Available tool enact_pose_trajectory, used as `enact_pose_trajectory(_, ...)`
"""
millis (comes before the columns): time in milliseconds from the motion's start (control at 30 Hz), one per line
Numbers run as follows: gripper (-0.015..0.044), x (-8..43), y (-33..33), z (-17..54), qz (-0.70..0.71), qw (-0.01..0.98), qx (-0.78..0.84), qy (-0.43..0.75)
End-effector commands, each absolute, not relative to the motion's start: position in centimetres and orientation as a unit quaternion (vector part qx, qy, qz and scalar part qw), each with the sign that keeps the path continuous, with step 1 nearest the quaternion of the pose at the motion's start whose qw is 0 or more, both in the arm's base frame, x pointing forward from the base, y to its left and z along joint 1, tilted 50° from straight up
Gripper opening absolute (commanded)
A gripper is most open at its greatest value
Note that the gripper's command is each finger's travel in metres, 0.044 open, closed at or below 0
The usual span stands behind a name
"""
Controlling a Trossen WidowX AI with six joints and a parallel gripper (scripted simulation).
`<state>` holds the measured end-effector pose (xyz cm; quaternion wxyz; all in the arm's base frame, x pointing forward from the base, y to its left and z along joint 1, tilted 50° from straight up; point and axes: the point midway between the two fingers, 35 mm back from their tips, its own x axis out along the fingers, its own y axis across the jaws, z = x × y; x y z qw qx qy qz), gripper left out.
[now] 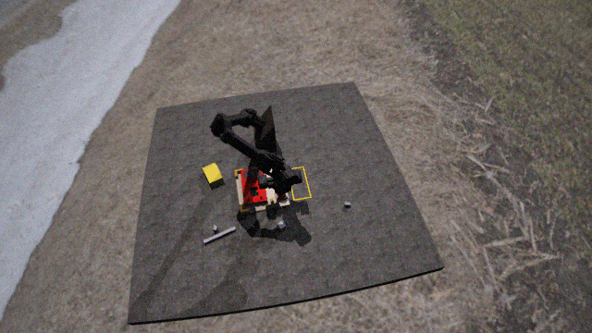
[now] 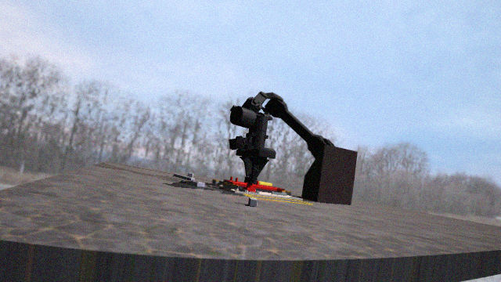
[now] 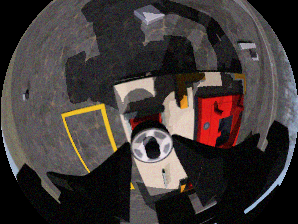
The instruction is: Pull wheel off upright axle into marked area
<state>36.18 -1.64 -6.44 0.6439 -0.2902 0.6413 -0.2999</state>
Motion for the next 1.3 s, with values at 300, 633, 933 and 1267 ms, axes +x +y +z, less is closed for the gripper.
enact_pose_trajectory(300,0.0,36.21,-1.05,-6.05,-0.299,0.645,-0.29,0.64)
enact_pose_trajectory(633,0.0,36.22,-0.79,-5.85,-0.298,0.646,-0.291,0.64)
enact_pose_trajectory(933,0.0,36.22,-0.56,-5.66,-0.298,0.646,-0.291,0.64)
enact_pose_trajectory(1267,0.0,36.22,-0.3,-5.44,-0.297,0.646,-0.291,0.64)
